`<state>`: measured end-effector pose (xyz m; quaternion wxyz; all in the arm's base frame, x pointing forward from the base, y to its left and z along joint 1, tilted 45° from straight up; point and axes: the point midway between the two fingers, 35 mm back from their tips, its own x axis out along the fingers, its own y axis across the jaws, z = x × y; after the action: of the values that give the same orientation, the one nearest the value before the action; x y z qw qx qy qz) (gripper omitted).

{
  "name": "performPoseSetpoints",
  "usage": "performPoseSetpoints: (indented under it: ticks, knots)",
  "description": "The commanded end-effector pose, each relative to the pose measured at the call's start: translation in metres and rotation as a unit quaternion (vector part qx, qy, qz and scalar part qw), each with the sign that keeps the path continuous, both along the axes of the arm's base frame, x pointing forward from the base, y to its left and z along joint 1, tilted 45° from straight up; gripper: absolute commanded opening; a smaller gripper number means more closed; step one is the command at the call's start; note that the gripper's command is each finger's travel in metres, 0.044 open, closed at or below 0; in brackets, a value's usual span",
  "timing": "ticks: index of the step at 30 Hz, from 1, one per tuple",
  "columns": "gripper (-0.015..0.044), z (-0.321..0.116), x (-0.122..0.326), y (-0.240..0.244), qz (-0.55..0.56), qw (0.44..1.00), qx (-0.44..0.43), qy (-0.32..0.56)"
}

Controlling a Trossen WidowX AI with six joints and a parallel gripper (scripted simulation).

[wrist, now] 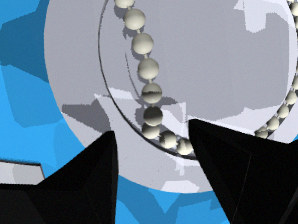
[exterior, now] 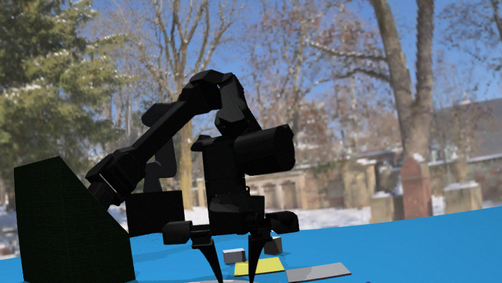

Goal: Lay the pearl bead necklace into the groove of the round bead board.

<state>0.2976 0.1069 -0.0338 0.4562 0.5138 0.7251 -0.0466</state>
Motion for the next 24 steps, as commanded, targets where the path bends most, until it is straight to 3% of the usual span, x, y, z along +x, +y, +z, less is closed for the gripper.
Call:
performPoseSetpoints:
  ticks: [1, 6, 24]
  knots:
    - [0.0315, 0.0005, 0.0001, -0.0001, 0.001, 1.0, 0.0, -0.001]
    - [0.044, 0.001, -0.0009, -0.0012, -0.001, 1.0, 0.0, 0.003]
    - [0.044, 0.0032, -0.0007, -0.0034, -0.001, 1.0, 0.003, 0.002]
